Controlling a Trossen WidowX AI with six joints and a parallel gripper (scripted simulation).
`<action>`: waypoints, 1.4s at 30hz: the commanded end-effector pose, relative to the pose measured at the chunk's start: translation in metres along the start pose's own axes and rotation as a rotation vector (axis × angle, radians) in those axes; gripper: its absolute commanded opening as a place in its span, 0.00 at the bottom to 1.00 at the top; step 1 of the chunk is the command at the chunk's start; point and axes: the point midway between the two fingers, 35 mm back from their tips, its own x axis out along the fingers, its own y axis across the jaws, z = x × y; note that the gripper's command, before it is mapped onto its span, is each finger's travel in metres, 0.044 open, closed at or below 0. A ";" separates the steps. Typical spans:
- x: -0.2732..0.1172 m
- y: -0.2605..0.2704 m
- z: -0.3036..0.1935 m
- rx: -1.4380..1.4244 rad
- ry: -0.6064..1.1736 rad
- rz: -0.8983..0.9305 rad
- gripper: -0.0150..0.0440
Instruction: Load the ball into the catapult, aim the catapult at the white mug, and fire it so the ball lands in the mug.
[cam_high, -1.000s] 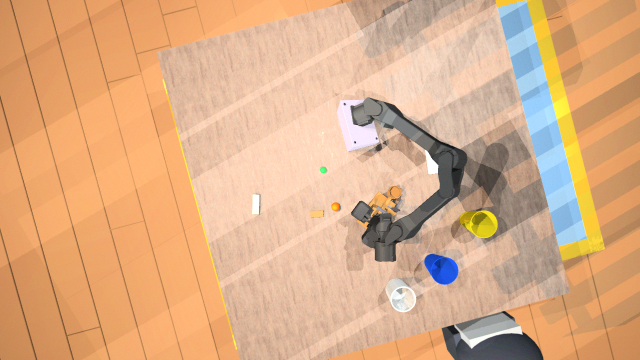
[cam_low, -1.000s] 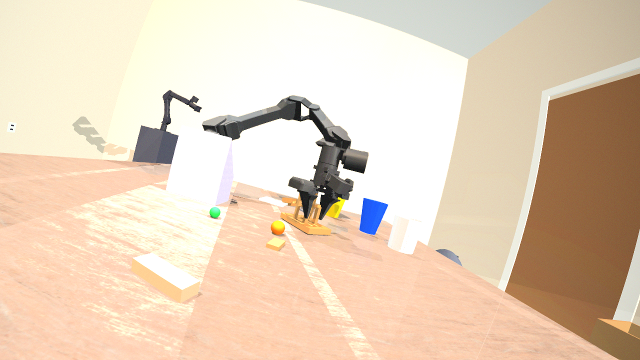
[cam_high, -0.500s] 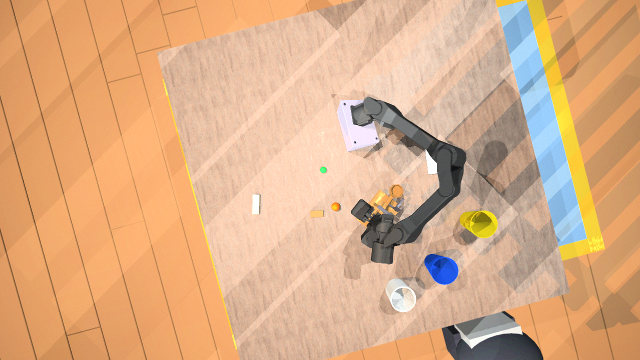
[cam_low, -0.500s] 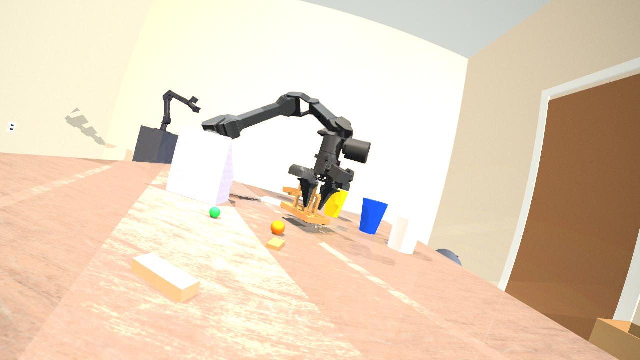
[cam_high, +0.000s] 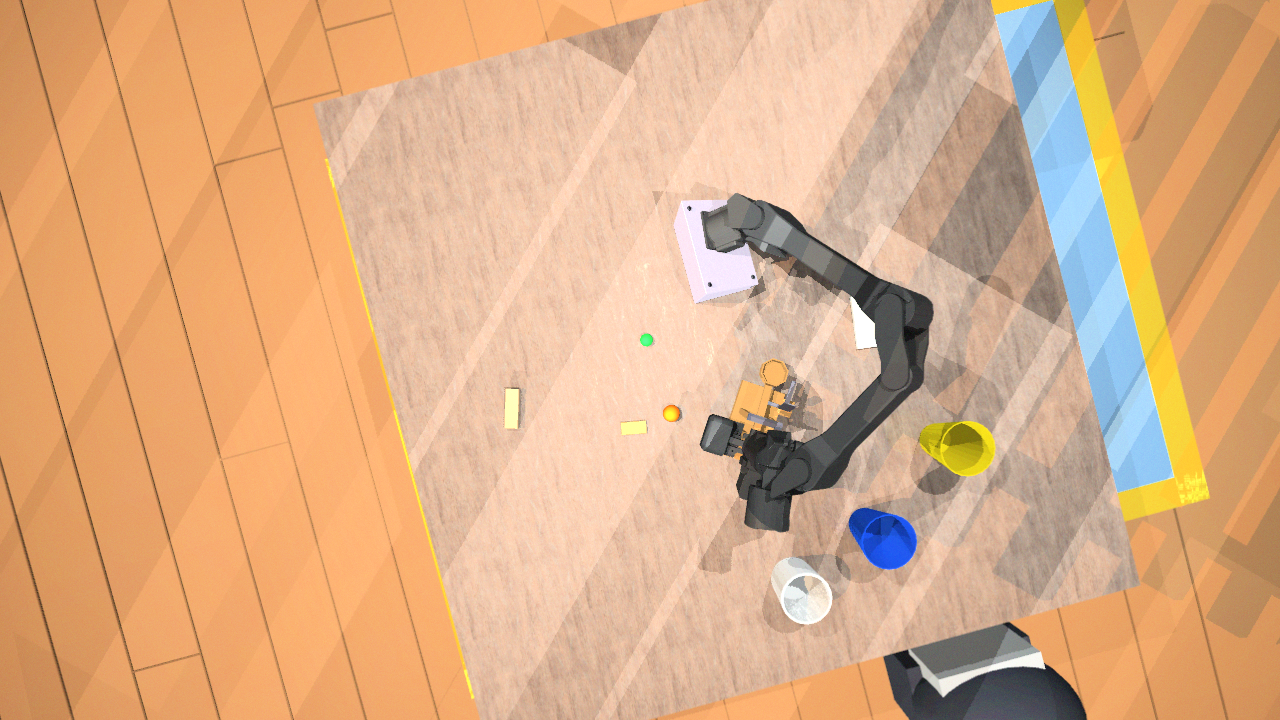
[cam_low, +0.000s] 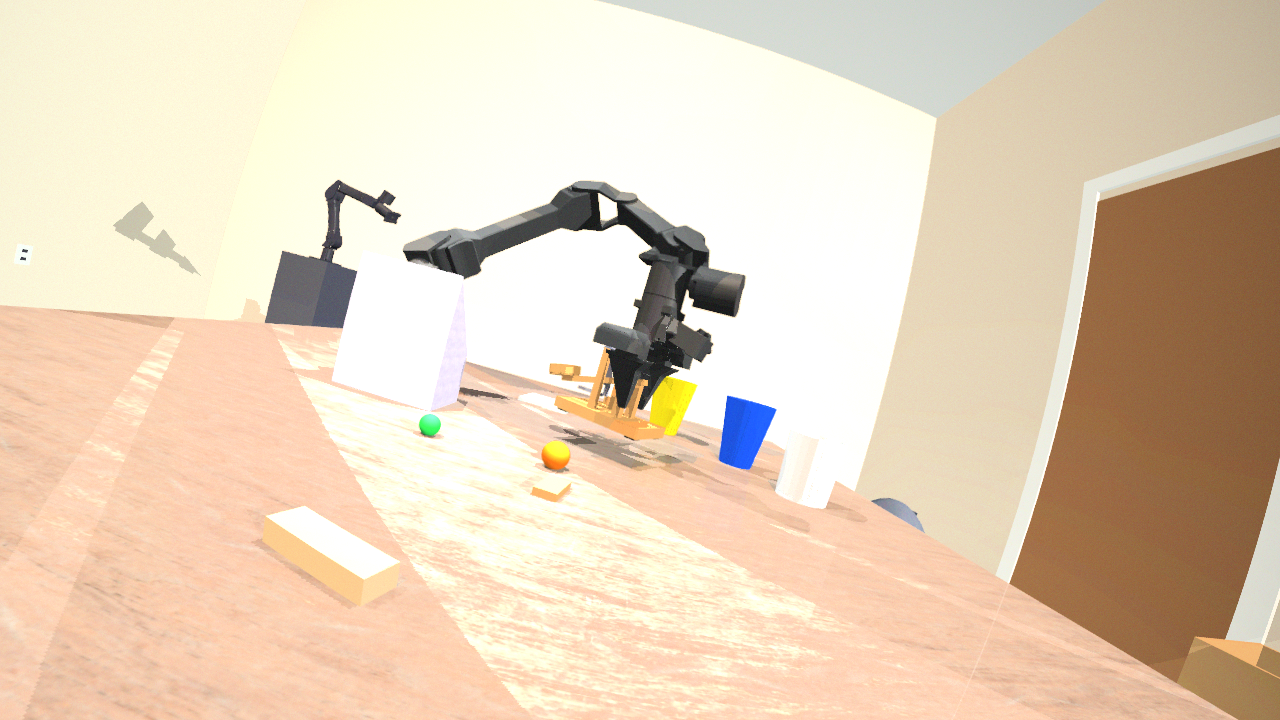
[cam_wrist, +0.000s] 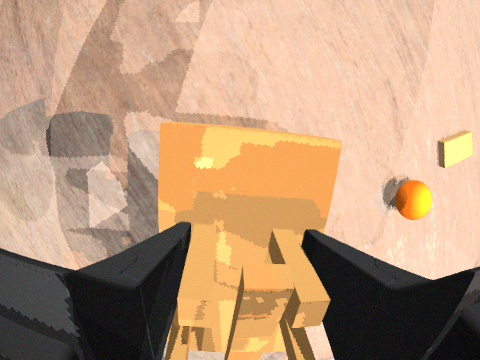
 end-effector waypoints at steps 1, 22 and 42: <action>-0.007 0.003 0.004 -0.132 -0.018 0.005 0.25; -0.006 0.025 0.002 -0.562 -0.017 0.008 0.25; 0.021 0.025 0.004 -0.562 -0.018 0.008 0.25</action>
